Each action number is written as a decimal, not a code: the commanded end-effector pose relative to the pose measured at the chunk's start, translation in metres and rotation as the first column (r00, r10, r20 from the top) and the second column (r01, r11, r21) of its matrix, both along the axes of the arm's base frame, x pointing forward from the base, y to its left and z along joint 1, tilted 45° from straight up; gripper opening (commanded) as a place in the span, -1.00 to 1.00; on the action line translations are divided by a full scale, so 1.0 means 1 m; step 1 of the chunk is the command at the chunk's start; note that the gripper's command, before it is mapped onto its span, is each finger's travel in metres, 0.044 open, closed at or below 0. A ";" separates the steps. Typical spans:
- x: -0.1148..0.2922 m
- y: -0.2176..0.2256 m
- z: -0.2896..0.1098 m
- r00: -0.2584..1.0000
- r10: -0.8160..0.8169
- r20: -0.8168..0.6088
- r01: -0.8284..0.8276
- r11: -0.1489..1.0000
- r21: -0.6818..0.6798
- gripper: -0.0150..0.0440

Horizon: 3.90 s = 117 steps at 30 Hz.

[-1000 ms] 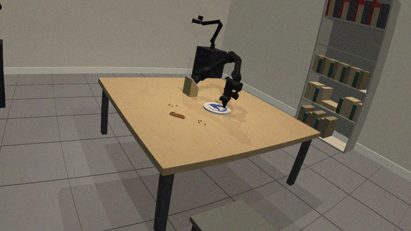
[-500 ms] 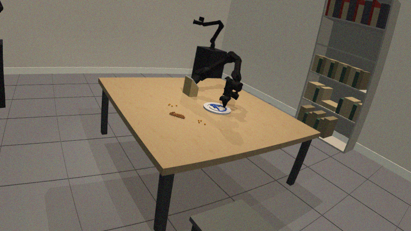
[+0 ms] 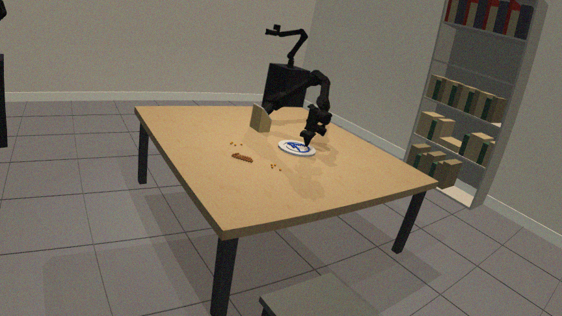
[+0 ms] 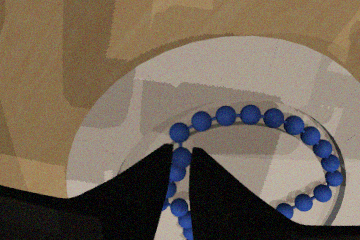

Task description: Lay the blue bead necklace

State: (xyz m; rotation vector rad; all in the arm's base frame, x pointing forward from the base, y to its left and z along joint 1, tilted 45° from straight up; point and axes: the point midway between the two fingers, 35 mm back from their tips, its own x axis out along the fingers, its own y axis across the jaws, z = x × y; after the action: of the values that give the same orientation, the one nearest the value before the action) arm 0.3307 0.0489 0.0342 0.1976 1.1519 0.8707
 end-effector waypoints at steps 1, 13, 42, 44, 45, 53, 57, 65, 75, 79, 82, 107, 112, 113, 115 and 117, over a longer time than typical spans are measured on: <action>0.000 -0.002 0.002 1.000 -0.002 0.004 0.002 1.000 0.001 -0.49; -0.003 0.007 0.009 1.000 -0.002 0.003 0.002 1.000 0.001 -0.49; -0.003 0.007 0.010 1.000 -0.002 0.003 0.002 1.000 0.001 1.00; -0.003 0.007 0.010 1.000 -0.002 0.003 0.002 1.000 0.001 1.00; -0.003 0.007 0.010 1.000 -0.002 0.003 0.002 1.000 0.001 1.00; -0.003 0.007 0.010 1.000 -0.002 0.003 0.002 1.000 0.001 1.00; -0.003 0.007 0.010 1.000 -0.002 0.003 0.002 1.000 0.001 1.00; -0.013 -0.022 0.025 0.969 0.179 0.170 -0.173 0.984 -0.049 0.29; -0.012 -0.014 0.017 0.969 0.179 0.171 -0.173 0.984 -0.048 -0.08; -0.010 -0.017 0.021 0.968 0.175 0.178 -0.169 0.984 -0.050 -0.08; -0.010 -0.015 0.019 0.968 0.175 0.178 -0.169 0.984 -0.050 -0.08; -0.007 0.005 -0.001 0.968 0.180 0.176 -0.174 0.983 -0.049 -0.17; -0.007 0.005 -0.001 0.968 0.180 0.176 -0.174 0.983 -0.049 -0.49; -0.007 0.005 -0.001 0.968 0.180 0.176 -0.174 0.983 -0.049 -0.49; -0.007 0.005 -0.001 0.968 0.180 0.176 -0.174 0.983 -0.049 -0.49; -0.007 0.005 -0.001 0.968 0.180 0.176 -0.174 0.983 -0.049 -0.49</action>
State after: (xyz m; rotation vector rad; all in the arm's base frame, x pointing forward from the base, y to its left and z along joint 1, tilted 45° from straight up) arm 0.3232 0.0537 0.0329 -0.0125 1.0254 1.0055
